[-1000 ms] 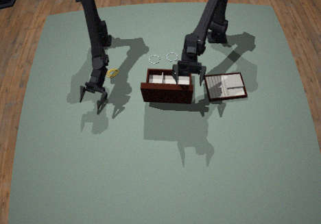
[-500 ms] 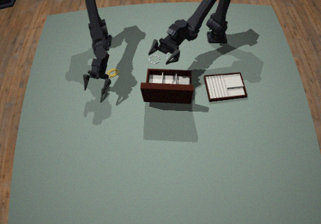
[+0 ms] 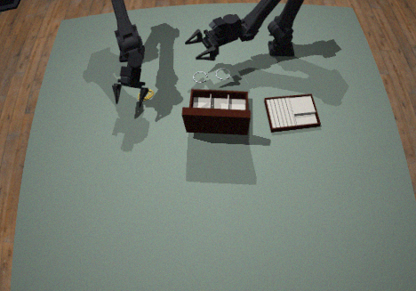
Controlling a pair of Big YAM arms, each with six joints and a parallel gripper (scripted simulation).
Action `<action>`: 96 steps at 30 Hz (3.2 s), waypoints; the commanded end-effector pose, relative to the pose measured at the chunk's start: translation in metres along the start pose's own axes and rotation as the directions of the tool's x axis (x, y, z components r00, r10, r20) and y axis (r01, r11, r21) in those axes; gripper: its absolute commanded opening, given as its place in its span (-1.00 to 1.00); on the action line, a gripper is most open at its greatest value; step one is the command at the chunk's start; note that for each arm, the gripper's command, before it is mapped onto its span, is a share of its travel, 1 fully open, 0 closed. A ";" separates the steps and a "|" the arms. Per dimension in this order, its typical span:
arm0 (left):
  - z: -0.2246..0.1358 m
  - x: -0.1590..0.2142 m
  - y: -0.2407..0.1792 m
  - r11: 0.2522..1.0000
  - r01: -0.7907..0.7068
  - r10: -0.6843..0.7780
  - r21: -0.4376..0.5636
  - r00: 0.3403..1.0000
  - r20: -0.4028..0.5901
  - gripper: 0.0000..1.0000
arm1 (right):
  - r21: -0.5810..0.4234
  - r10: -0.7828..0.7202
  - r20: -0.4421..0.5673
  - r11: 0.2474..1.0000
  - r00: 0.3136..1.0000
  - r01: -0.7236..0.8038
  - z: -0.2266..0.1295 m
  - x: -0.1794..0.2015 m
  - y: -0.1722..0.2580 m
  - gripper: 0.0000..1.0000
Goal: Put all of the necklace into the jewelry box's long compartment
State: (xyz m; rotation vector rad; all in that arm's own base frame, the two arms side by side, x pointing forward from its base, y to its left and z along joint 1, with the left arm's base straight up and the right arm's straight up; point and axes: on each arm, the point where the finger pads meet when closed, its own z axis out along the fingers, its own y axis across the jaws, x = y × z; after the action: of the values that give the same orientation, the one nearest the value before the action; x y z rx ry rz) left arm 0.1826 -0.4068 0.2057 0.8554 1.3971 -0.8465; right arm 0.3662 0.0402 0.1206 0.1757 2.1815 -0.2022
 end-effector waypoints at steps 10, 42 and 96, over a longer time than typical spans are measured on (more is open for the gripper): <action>0.000 -0.019 -0.021 0.999 0.013 -0.016 0.050 0.998 0.057 1.00 | -0.079 0.031 -0.271 0.995 0.962 -0.054 -0.077 0.040 0.008 1.00; 0.000 -0.019 -0.021 0.999 0.013 -0.016 0.050 0.998 0.057 1.00 | -0.675 -0.804 -0.410 0.585 0.431 0.449 -0.020 0.109 0.007 -0.66; 0.000 -0.019 -0.021 0.999 0.013 -0.016 0.050 0.998 0.057 1.00 | -0.679 -0.807 -0.418 0.582 0.417 0.447 -0.025 0.104 0.008 -1.00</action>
State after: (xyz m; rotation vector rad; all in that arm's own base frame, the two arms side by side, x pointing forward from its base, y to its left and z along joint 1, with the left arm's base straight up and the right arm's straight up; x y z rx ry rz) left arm 0.1605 -0.4124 0.2054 0.8932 1.3768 -0.8890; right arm 0.2649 0.0555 0.0117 -1.1509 2.9436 0.0017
